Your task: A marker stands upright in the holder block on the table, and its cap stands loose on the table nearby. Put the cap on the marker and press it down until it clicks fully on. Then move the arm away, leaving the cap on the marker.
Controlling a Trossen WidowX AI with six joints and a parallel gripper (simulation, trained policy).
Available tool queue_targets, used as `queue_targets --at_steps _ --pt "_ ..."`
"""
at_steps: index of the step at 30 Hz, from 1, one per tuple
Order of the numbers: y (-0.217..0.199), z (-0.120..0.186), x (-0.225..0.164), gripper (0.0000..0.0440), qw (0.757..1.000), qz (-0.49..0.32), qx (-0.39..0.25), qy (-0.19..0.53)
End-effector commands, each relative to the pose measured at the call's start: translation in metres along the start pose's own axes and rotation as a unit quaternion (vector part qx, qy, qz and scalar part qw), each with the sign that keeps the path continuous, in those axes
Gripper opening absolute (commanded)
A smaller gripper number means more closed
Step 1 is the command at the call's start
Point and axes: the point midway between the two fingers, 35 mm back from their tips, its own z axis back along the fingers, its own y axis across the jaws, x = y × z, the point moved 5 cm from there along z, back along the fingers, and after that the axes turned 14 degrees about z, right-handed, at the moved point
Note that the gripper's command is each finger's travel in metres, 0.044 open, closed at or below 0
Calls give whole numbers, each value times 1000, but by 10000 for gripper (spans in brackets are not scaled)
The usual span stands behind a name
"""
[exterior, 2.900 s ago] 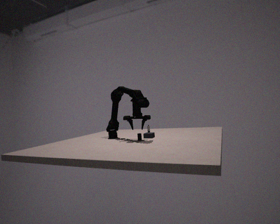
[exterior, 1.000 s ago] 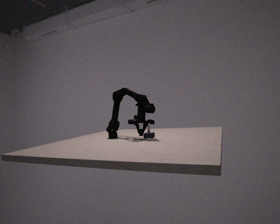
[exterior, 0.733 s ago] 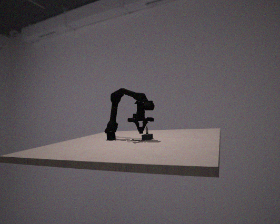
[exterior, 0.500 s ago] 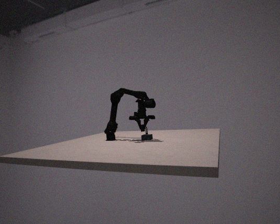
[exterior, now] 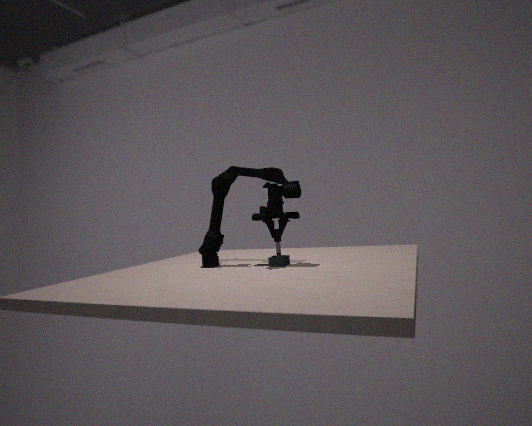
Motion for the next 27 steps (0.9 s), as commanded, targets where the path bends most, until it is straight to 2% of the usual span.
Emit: queue_targets --at_steps 1,11,27 --pt "-13 8 10 20 1000 9 -4 -1" --pt "-29 13 26 2 1000 26 3 -11" --pt "-27 -12 25 0 999 33 20 -35"
